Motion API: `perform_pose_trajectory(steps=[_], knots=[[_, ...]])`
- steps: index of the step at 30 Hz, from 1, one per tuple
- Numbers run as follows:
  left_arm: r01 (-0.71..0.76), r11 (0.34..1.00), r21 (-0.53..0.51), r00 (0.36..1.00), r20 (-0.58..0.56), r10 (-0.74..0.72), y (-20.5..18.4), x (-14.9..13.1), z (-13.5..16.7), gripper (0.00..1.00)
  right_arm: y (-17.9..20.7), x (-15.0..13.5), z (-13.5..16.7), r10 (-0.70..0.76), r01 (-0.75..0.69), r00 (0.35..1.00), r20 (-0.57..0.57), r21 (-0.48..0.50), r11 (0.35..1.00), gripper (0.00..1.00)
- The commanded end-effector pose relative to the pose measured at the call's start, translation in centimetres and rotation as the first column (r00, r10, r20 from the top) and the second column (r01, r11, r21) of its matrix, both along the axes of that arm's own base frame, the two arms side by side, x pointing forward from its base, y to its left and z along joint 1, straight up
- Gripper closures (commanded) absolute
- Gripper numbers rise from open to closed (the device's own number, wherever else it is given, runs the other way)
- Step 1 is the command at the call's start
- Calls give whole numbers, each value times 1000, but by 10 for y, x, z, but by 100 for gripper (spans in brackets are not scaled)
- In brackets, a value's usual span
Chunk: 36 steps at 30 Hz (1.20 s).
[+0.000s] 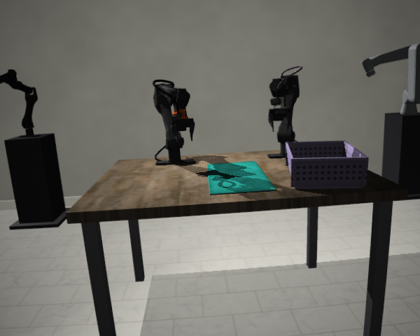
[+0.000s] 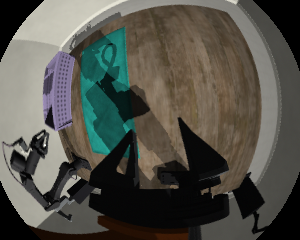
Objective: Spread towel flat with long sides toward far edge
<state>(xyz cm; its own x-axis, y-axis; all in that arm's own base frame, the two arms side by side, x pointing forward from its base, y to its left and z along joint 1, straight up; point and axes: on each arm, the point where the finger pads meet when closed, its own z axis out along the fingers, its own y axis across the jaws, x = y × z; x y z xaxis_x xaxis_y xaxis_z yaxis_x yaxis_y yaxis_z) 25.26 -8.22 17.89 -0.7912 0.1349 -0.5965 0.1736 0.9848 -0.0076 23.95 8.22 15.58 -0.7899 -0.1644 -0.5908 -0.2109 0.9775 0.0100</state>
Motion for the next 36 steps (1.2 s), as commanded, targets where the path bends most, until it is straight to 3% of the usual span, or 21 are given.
perform_pose_trajectory(steps=[1, 4, 7, 9, 13, 21, 25, 36], knots=[[-130, 991, 13, 991, -21, 131, 35, -11, -1, 36, -34, -4, 14, -130, 130, 991, 13, -4, 992, 36], [-229, 973, 15, 973, -24, 229, 59, -14, -1, 36, -57, -6, 17, -211, 211, 977, 13, -5, 977, 36], [-220, 976, 12, 975, -34, 220, 80, -17, -3, 36, -81, -7, 20, -304, 304, 953, 11, 0, 953, 36], [-220, 976, 5, 976, 1, 220, 95, -13, 11, 36, -97, -7, 21, -366, 366, 930, 5, -2, 930, 36], [-219, 976, 11, 975, -35, 220, 95, -11, 3, 36, -114, -6, 17, -427, 427, 904, -22, -13, 904, 36], [-216, 976, 7, 976, -10, 216, 94, -13, 9, 36, -183, -3, 29, -651, 651, 759, 5, -4, 759, 36], [-221, 975, 11, 975, -17, 221, 94, -12, 4, 36, -213, -4, 33, -654, 654, 756, 7, -6, 756, 36], [-221, 975, 11, 975, -17, 221, 94, -12, 4, 36, -212, -6, 40, -653, 654, 756, 35, -1, 757, 36]])
